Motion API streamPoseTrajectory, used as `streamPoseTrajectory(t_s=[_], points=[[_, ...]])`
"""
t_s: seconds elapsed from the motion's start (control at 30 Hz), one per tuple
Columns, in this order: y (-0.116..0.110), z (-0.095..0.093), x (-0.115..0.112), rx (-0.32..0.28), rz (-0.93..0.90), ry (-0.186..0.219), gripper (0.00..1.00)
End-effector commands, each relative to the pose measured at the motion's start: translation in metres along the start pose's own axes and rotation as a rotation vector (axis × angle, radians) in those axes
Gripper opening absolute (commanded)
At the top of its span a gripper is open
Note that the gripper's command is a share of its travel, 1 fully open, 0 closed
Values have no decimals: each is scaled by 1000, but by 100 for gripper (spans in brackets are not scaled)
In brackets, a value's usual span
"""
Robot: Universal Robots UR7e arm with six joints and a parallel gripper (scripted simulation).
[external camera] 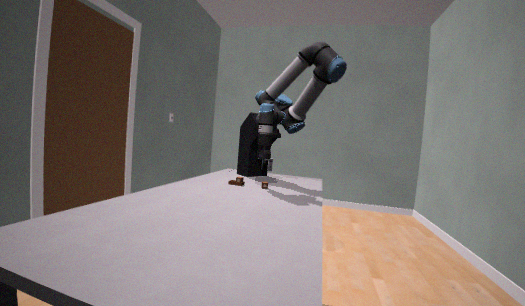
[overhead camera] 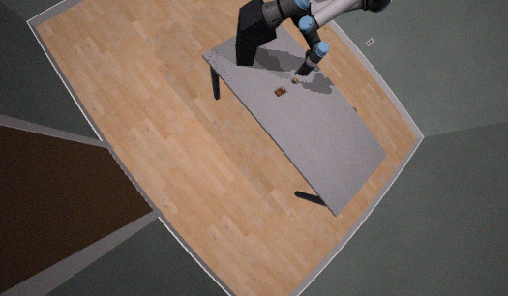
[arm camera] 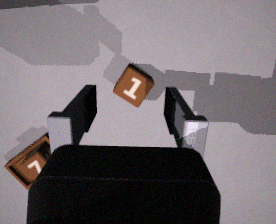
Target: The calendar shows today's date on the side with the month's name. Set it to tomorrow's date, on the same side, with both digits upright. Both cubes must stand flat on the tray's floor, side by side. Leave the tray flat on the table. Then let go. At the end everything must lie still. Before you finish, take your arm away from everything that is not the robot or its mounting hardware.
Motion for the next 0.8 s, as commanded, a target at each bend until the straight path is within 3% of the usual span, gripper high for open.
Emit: streamPoseTrajectory(t_s=[0.0,0.43,0.77], points=[[0,0,1,-13,-117,1,100],[-4,-2,2,-13,-467,-2,100],[-5,-2,3,-13,-549,-3,100]])
Point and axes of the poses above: the point where the finger pads meet when closed, its own z axis back along the fingers, its own x axis across the jaws, y = z × x, the point moved 1 cm from there along z, back along the fingers, and after that the axes turned 12 degrees about -z, right-handed, at the moved point
